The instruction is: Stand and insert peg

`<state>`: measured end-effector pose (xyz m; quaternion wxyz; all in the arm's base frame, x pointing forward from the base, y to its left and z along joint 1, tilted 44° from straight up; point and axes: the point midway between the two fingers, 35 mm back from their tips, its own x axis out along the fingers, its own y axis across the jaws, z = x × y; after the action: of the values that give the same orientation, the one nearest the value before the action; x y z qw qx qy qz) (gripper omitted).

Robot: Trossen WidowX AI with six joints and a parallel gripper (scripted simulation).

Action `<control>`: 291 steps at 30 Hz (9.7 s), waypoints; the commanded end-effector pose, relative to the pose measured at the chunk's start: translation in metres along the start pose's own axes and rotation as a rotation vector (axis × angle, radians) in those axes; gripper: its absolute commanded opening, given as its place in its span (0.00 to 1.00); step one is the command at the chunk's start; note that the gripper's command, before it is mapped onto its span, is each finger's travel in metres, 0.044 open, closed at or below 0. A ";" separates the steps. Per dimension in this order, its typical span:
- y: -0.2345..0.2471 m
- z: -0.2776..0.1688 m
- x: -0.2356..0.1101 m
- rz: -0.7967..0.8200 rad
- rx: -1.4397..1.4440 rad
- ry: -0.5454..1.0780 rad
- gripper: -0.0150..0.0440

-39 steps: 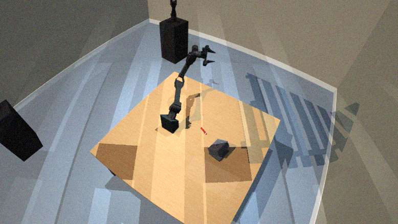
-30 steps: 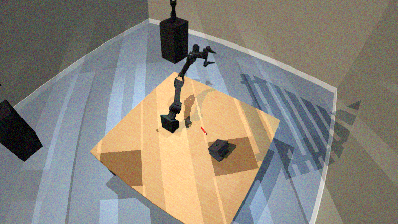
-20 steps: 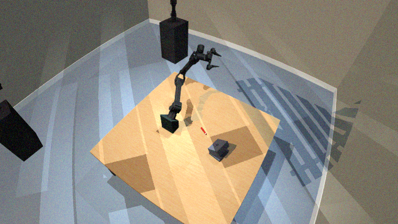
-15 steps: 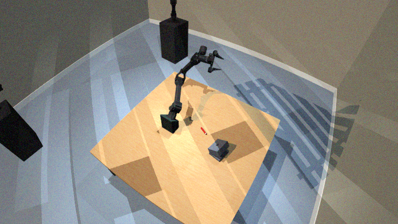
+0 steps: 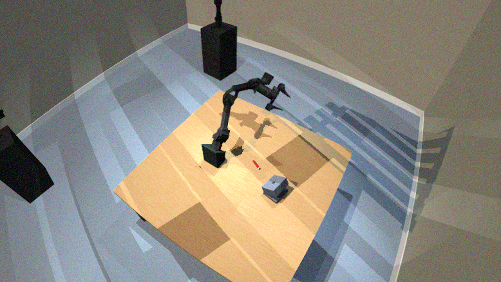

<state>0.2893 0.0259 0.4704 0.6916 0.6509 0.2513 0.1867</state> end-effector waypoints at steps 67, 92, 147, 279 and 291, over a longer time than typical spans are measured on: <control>-0.411 -0.114 0.105 -0.787 -0.084 0.814 1.00; -0.435 -0.140 0.120 -0.782 -0.080 0.817 1.00; -0.427 -0.139 0.112 -0.763 -0.136 0.681 0.34; -0.391 -0.175 0.045 -0.566 -0.513 -0.405 0.34; -0.391 -0.181 0.040 -0.542 -0.544 -0.504 0.34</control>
<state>0.1895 0.1622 0.0721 0.8980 0.3826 0.1924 -0.1010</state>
